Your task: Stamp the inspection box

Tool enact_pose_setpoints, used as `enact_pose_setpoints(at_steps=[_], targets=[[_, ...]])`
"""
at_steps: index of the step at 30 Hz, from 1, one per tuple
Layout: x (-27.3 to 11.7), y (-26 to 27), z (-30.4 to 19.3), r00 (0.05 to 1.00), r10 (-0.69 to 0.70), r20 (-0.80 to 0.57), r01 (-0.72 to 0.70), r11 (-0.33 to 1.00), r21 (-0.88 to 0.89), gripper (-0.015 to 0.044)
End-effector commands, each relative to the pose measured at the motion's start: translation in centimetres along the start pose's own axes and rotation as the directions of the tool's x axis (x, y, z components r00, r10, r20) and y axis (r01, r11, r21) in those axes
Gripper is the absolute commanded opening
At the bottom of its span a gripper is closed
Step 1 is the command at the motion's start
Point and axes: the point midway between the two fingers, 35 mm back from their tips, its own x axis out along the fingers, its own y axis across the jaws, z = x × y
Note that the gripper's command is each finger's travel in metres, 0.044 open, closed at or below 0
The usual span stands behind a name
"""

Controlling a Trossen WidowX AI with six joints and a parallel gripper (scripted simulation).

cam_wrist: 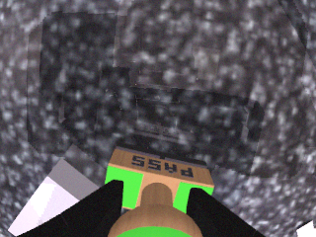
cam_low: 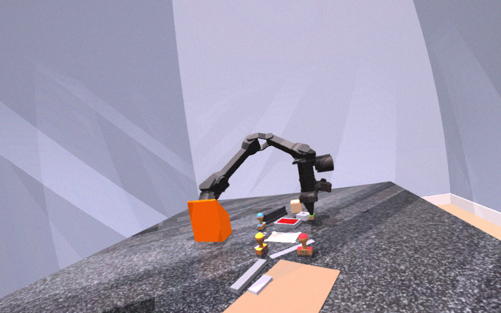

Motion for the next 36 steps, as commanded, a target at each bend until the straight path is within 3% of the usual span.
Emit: enact_pose_setpoints(at_steps=[1,36], targets=[[-0.3,0.1,0.1,1.000,0.002,0.004,-0.002,1.000,-0.008,0.0000],[-2.0,0.0,0.2,1.000,0.004,0.003,-0.004,1.000,-0.008,0.0000]])
